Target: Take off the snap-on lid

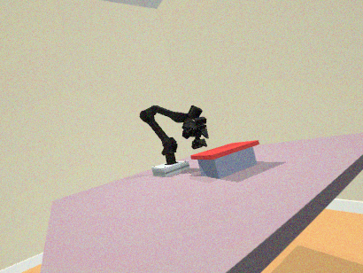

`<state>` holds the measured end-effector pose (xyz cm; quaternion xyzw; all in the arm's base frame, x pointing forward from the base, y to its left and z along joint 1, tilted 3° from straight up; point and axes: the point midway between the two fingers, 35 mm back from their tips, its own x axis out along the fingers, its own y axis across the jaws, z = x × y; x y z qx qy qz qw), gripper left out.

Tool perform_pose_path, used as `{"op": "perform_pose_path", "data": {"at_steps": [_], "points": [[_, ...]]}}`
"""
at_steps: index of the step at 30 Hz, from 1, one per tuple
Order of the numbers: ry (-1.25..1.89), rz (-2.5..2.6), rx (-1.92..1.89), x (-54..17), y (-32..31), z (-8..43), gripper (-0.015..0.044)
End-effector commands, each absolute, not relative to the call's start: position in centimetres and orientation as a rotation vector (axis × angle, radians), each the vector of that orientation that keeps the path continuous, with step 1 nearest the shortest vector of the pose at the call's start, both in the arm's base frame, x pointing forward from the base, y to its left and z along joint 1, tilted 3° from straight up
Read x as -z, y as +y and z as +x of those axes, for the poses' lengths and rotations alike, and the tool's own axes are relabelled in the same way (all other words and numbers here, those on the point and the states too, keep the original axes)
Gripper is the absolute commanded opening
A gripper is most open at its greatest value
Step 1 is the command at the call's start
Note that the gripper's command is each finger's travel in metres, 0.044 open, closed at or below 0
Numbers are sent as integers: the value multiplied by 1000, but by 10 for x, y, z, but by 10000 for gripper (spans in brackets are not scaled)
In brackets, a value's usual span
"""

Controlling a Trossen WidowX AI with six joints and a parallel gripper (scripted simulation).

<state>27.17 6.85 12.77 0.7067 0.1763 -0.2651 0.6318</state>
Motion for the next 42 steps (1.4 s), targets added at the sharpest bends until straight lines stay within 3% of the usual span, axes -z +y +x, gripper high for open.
{"op": "perform_pose_path", "data": {"at_steps": [1, 40, 42], "points": [[410, 1613, 611, -121, 69, 276, 235], [405, 1613, 607, -85, 62, 323, 235], [405, 1613, 607, -85, 62, 323, 183]]}}
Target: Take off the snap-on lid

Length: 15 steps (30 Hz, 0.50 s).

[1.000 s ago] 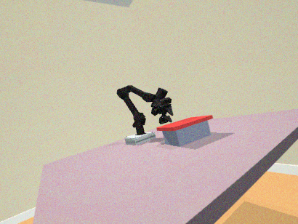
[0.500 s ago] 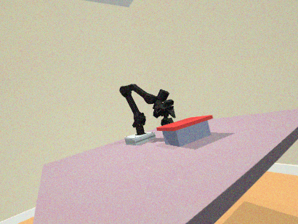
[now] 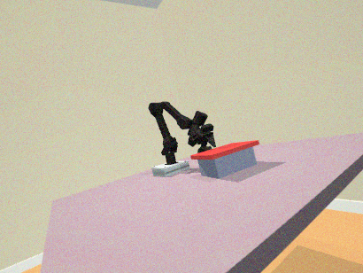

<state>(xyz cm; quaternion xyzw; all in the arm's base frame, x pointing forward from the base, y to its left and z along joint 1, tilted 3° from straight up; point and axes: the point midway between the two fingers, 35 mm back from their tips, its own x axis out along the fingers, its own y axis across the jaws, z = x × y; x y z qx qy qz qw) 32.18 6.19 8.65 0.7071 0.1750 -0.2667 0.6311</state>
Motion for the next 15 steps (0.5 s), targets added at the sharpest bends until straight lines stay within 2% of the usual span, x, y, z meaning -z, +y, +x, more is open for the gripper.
{"op": "perform_pose_path", "data": {"at_steps": [1, 11, 15], "points": [[405, 1613, 607, -85, 62, 323, 176], [405, 1613, 607, -85, 62, 323, 109], [405, 1613, 607, -85, 62, 323, 4]]}}
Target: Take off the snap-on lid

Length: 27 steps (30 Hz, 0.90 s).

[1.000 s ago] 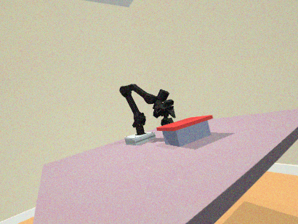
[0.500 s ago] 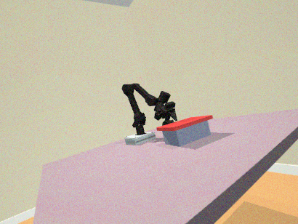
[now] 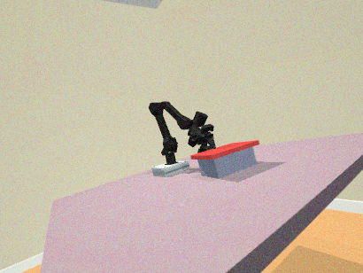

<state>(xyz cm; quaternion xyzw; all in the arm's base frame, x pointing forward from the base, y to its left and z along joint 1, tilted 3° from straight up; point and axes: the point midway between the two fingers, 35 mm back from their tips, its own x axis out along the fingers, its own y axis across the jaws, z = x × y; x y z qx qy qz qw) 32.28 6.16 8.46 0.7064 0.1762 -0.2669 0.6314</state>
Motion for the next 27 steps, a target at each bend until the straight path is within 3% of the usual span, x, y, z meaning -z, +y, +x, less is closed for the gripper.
{"op": "perform_pose_path", "data": {"at_steps": [1, 27], "points": [[405, 1613, 607, -85, 62, 323, 0], [403, 1617, 611, -89, 61, 321, 0]]}}
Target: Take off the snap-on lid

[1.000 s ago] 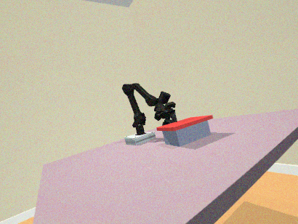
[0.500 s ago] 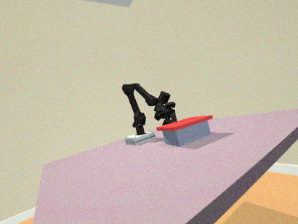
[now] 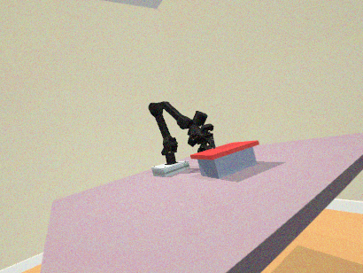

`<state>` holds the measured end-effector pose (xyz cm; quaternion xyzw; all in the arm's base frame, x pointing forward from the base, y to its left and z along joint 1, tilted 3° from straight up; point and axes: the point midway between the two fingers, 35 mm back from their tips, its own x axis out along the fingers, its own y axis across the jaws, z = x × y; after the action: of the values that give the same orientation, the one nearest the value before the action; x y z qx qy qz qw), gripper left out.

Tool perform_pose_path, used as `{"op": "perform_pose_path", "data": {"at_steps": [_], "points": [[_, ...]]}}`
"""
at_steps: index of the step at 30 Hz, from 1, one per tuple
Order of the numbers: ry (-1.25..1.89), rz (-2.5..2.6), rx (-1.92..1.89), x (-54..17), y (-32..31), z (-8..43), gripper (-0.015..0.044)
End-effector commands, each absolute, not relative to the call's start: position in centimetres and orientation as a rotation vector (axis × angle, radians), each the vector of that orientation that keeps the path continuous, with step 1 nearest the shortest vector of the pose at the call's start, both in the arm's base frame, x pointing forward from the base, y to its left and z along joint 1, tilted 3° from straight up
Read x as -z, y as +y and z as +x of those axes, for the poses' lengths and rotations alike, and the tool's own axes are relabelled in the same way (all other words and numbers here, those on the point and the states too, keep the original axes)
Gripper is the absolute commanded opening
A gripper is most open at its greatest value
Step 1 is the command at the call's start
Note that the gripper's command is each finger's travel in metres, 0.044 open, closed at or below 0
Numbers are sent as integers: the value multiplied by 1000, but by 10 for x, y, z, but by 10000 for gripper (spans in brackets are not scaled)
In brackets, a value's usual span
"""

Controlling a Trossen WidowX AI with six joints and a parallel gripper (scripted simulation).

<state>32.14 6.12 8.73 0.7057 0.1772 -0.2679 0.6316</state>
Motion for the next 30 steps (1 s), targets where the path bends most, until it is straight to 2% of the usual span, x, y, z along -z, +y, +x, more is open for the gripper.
{"op": "perform_pose_path", "data": {"at_steps": [1, 30], "points": [[403, 1617, 611, -90, 61, 321, 0], [403, 1617, 611, -95, 61, 320, 0]]}}
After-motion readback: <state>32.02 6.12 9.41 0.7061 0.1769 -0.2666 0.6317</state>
